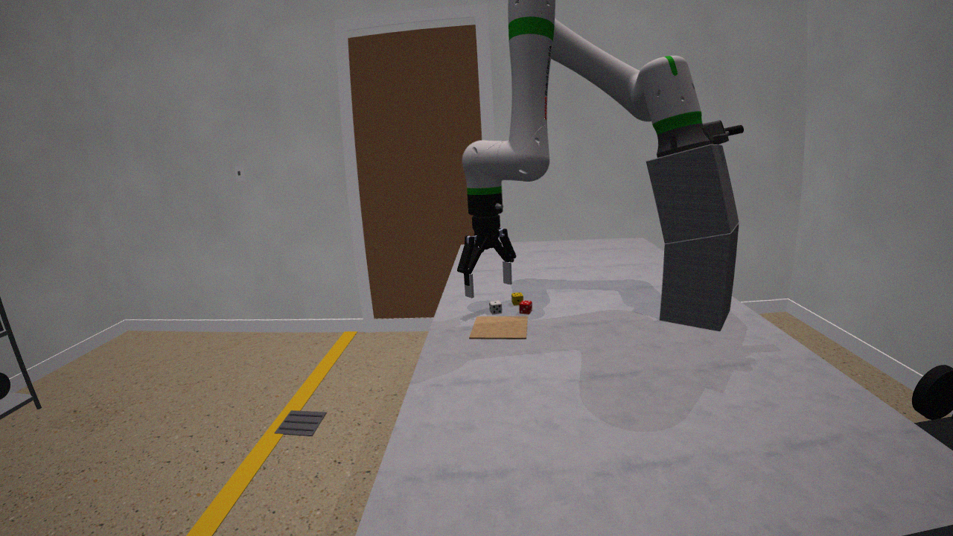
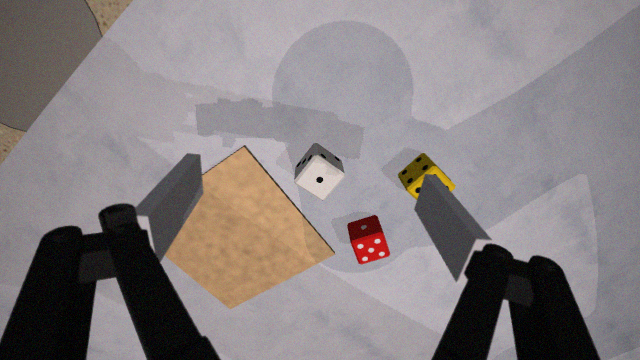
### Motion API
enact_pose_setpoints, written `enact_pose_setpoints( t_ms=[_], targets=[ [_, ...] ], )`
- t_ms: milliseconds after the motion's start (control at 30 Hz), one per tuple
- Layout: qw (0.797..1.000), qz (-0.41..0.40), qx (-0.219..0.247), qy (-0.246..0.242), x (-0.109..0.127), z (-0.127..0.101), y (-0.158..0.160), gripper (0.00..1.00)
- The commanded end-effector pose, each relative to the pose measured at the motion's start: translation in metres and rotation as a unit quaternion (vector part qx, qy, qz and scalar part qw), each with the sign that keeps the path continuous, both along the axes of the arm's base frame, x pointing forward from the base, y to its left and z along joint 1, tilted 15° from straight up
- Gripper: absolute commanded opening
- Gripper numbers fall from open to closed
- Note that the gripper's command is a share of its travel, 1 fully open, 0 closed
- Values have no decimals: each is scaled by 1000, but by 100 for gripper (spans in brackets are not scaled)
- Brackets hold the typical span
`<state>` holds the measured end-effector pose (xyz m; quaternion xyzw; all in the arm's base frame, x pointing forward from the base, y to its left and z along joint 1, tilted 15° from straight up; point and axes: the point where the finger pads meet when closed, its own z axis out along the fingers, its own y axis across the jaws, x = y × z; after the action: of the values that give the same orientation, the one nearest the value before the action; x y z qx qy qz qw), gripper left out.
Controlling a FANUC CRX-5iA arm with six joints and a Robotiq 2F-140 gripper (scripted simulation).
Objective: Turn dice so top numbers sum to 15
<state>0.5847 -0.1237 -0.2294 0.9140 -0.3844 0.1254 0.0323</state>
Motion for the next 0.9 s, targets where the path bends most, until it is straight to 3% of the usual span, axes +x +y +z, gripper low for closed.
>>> enact_pose_setpoints(
  t_ms=[0,400,867],
  targets=[
    [1000,0,0,0,0,0,0,100],
    [1000,0,0,0,-11,-2,1,100],
    [1000,0,0,0,-46,-10,5,100]
  ],
)
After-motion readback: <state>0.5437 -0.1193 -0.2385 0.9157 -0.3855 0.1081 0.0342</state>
